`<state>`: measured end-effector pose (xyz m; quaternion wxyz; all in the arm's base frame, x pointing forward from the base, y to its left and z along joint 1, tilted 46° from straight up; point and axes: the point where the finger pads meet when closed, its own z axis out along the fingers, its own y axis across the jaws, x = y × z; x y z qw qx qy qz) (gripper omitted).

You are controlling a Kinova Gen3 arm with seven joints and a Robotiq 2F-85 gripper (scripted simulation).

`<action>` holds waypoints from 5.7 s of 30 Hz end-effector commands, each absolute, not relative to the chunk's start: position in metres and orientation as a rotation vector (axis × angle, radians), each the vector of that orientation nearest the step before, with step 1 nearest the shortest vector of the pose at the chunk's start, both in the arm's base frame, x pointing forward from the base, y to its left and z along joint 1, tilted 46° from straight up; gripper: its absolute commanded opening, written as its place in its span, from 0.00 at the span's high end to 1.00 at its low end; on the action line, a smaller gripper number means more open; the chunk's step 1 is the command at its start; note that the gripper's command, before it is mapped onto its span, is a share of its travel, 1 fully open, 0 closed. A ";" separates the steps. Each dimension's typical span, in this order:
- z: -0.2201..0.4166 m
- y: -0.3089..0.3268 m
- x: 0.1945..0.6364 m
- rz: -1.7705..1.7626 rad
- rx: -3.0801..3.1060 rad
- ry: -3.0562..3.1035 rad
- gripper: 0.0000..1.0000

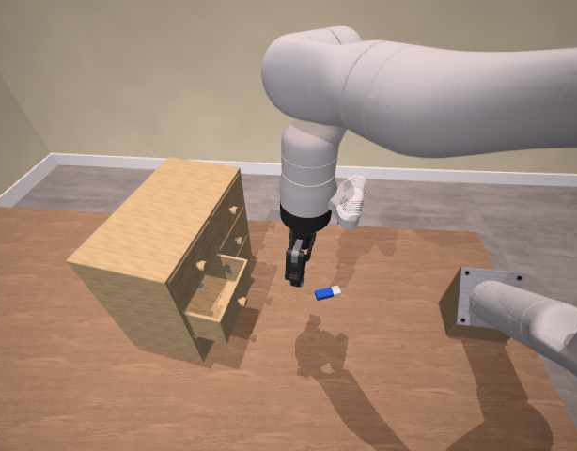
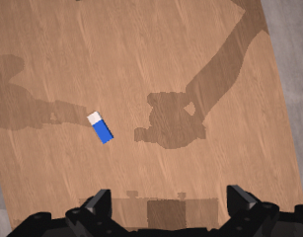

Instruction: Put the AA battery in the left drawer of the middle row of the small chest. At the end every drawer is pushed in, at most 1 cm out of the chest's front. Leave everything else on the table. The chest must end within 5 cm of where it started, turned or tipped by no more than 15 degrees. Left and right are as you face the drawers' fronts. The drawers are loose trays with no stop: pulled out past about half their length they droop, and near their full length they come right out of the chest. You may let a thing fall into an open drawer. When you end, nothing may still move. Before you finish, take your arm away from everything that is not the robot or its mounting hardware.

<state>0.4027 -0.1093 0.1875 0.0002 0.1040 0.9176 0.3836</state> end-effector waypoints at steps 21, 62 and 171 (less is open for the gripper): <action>0.188 -0.109 0.401 1.210 0.333 2.892 0.00; 0.188 -0.109 0.401 1.210 0.333 2.892 0.00; 0.140 -0.017 0.400 0.864 0.600 2.235 0.00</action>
